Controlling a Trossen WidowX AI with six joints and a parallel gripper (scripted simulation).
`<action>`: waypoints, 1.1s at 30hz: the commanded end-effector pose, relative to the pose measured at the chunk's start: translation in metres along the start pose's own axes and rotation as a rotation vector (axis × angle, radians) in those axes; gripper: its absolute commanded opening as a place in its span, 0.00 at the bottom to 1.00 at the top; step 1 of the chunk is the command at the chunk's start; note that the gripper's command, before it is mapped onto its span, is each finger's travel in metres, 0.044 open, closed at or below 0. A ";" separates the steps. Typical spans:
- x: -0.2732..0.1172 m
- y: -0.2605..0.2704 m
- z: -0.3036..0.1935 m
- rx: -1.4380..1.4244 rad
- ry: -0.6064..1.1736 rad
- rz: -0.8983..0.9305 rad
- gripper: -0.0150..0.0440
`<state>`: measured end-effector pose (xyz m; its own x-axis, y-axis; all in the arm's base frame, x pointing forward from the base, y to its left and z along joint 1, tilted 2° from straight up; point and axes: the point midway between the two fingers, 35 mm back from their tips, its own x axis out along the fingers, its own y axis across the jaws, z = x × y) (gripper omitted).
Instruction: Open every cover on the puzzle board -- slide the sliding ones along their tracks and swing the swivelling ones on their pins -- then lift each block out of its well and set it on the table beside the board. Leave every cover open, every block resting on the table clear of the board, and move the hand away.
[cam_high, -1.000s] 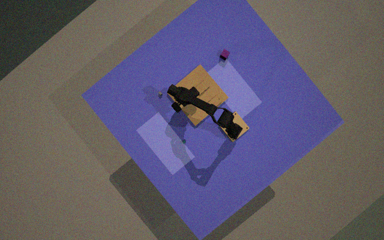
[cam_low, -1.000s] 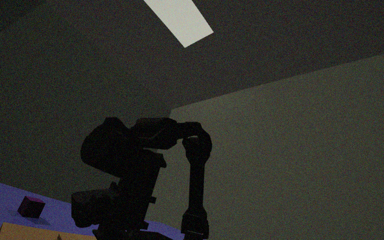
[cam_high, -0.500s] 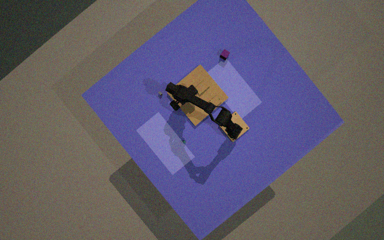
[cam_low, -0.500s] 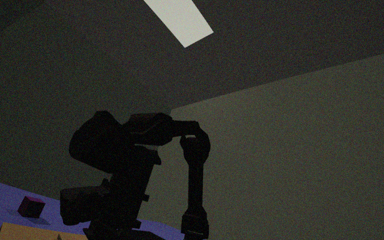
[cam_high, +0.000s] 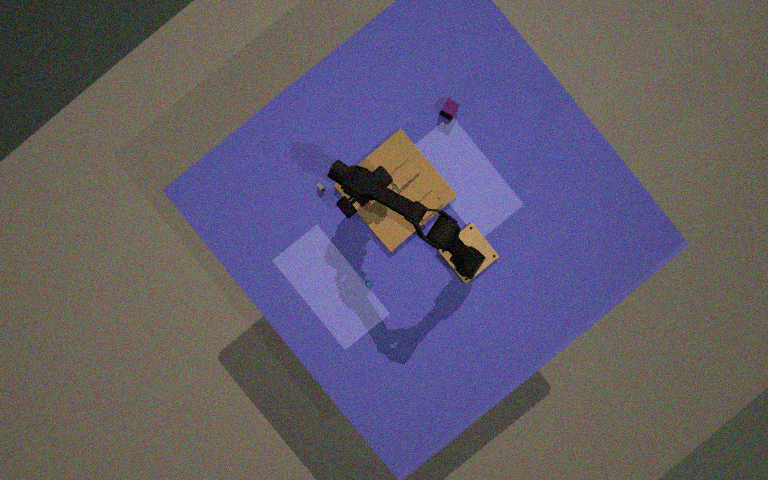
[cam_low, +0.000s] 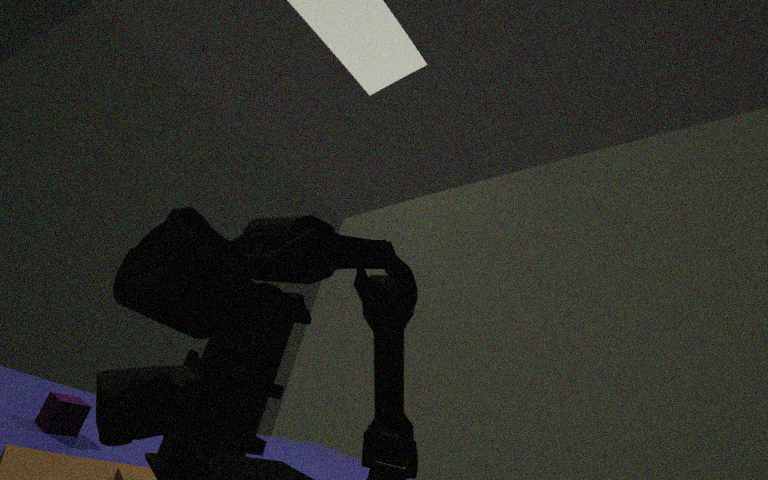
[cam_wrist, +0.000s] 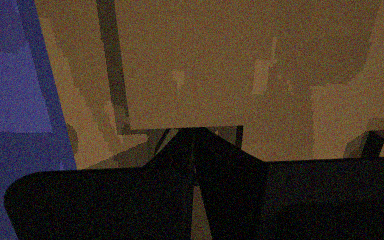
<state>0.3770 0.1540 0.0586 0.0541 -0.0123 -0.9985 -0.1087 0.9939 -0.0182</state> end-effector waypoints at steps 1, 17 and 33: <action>0.000 0.001 0.005 -0.005 -0.001 0.006 0.25; 0.001 0.000 0.021 -0.005 -0.002 0.006 0.25; -0.012 0.000 0.027 -0.005 -0.002 0.006 0.25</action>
<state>0.4006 0.1559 0.0661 0.0469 -0.0102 -0.9988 -0.1093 0.9939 -0.0153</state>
